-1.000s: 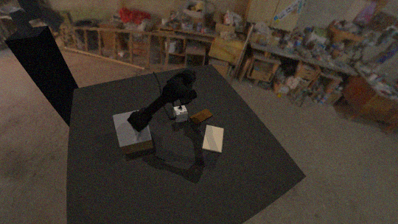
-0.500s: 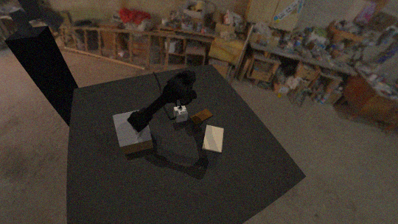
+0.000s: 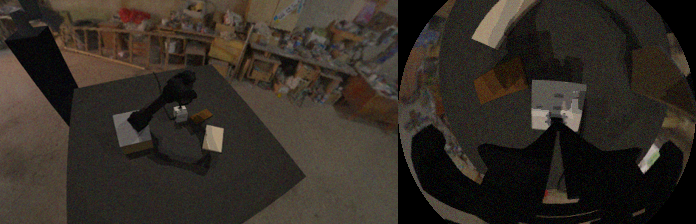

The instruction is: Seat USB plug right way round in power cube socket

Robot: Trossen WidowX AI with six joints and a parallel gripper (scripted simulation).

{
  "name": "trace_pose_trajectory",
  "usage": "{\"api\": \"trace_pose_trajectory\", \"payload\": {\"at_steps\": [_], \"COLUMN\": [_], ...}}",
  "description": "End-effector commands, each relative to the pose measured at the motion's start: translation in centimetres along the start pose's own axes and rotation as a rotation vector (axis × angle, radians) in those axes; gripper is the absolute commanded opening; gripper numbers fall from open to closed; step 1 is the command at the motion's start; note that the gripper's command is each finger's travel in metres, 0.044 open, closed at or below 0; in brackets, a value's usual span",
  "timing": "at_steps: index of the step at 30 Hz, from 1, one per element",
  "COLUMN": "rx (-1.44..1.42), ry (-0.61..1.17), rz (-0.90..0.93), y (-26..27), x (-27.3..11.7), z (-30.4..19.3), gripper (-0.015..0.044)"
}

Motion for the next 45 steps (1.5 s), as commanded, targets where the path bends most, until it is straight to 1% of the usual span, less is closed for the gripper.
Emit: {"api": "trace_pose_trajectory", "payload": {"at_steps": [1,10,45], "rx": [0.001,0.000,0.000], "ry": [0.000,0.000,0.001], "rz": [0.000,0.000,0.000], "y": [0.0,0.0,0.0], "x": [0.0,0.0,-2.3], "z": [0.0,0.0,0.0], "gripper": [0.0000,0.0000,0.0000]}}
Point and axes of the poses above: the point midway between the two fingers, 35 mm back from their tips, its own x axis out along the fingers, its own y axis across the jaws, z = x × y, the point moved 10 cm from there along -x, back along the fingers, and after that the axes turned 4 degrees about -x, right-handed, at the moved point
